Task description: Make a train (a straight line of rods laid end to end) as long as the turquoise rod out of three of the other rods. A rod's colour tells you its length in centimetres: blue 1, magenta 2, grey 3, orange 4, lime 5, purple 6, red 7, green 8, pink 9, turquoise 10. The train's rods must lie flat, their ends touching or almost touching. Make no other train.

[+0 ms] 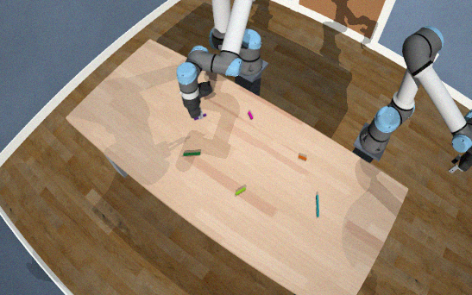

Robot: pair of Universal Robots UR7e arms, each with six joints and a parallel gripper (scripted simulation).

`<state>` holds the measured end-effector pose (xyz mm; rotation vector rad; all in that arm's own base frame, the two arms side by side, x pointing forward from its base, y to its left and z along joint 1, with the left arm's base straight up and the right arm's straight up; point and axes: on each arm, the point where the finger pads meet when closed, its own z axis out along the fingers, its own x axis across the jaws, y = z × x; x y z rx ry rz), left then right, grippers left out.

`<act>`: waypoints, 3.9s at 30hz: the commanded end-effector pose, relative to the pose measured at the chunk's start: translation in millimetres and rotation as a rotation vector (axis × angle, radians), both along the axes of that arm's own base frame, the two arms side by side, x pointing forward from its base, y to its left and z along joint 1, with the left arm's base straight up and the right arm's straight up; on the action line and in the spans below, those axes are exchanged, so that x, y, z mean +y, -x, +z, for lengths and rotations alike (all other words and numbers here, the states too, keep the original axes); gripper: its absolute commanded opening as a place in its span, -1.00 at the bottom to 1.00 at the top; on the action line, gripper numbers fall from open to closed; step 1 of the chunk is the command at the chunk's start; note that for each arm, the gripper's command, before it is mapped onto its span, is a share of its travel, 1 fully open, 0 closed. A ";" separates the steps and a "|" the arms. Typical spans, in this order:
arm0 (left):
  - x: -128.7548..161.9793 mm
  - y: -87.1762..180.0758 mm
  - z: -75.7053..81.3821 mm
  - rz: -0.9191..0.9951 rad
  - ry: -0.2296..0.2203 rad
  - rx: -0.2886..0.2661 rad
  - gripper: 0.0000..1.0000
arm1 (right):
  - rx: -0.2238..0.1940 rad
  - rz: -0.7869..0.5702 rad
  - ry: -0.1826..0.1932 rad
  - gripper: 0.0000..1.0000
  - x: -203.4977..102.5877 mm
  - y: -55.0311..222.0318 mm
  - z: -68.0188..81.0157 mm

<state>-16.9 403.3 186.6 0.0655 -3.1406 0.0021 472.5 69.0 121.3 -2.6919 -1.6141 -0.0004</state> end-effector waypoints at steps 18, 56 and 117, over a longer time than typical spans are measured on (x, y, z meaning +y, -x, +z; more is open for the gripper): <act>0.3 -0.1 0.4 0.000 -0.001 0.000 1.00 | -0.002 -0.501 0.002 -0.52 39.6 4.5 1.4; 0.3 -0.1 0.4 0.000 -0.001 0.000 1.00 | 0.000 -1.443 0.001 -0.52 95.5 11.8 2.4; 0.3 -0.1 0.4 0.000 -0.001 0.000 1.00 | 0.006 -3.051 0.000 -0.52 139.1 60.7 2.4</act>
